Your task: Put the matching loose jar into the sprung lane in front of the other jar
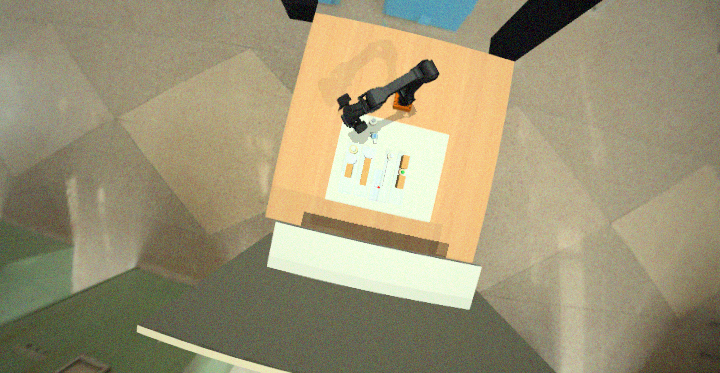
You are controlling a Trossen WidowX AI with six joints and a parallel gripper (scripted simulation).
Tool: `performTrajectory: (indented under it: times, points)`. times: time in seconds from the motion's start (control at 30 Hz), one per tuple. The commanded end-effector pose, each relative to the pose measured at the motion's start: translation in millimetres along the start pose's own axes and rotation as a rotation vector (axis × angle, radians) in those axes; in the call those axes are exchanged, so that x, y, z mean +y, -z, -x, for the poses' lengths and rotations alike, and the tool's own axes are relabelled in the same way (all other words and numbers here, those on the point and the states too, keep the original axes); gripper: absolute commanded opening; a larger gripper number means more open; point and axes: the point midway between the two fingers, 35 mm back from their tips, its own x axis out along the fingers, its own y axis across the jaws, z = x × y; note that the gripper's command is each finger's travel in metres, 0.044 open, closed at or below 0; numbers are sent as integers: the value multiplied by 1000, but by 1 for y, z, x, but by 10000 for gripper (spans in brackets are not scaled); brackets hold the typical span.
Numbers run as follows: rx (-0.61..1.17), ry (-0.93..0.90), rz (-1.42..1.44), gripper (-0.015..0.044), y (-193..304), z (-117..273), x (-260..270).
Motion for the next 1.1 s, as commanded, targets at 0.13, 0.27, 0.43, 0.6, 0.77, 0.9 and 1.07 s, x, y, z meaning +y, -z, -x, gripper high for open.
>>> performTrajectory:
  times: [0.13,0.27,0.43,0.6,0.77,0.9,1.07]
  points:
    - [304,-341,506,440,111,1,57]
    - [380,-480,647,440,145,9,74]
    - [383,-488,654,440,143,7,80]
    - [383,-489,654,440,158,-22,92]
    - [383,-489,654,440,160,-22,92]
    - [383,-489,654,440,167,-34,97]
    - [383,-489,654,440,168,-37,98]
